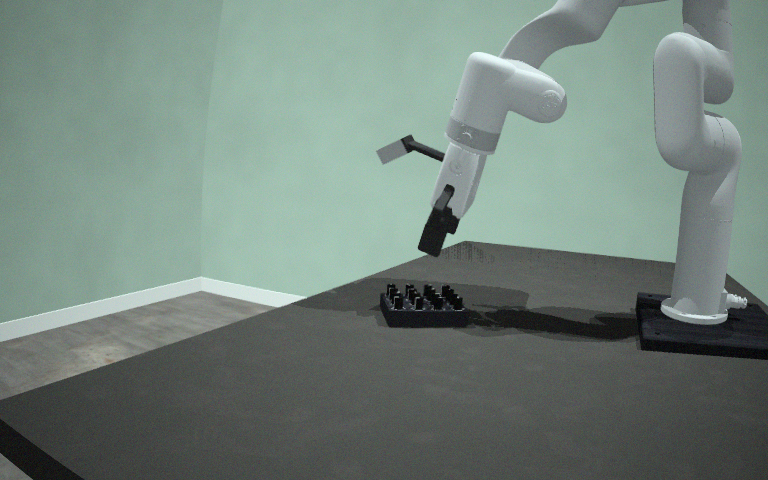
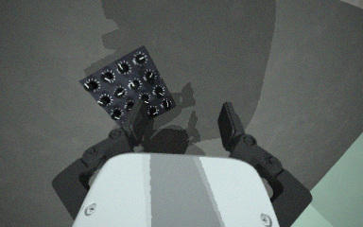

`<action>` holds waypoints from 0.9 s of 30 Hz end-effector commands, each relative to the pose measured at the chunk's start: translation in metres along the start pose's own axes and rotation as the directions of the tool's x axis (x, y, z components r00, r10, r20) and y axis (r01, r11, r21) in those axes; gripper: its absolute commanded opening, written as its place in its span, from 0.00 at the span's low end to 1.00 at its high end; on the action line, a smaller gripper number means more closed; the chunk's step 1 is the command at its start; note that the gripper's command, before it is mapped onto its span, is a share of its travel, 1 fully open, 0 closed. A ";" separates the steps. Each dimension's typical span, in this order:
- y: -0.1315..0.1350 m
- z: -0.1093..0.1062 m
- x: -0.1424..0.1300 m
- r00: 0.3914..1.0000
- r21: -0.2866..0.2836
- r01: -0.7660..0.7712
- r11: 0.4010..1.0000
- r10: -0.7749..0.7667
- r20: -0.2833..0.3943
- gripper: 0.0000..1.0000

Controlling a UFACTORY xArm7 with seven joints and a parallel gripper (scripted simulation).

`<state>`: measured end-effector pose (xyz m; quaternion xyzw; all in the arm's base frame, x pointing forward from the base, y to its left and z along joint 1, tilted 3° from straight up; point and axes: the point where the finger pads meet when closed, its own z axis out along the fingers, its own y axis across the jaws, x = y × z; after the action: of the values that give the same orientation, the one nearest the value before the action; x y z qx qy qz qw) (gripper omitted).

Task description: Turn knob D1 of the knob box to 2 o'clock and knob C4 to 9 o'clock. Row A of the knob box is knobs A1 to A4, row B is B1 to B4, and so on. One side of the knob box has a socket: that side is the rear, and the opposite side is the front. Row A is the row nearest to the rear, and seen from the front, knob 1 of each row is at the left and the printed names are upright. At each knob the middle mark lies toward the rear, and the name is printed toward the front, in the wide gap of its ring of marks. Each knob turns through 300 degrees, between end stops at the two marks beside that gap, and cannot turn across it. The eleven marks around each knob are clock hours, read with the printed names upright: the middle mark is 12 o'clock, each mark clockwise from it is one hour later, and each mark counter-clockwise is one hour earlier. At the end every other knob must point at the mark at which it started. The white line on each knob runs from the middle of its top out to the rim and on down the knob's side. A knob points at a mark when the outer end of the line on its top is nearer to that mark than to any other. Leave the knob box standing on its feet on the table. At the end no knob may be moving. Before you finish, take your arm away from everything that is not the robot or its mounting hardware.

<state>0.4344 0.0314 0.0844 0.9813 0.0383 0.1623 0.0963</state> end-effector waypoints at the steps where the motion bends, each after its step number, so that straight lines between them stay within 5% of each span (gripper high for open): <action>1: -0.004 0.000 0.001 0.999 0.029 0.023 0.999 -0.024 0.027 1.00; 27: -0.065 0.002 -0.009 0.908 0.340 0.297 0.892 -0.374 0.188 1.00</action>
<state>0.4232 0.0887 0.0676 0.9787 0.2033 0.0257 -0.0115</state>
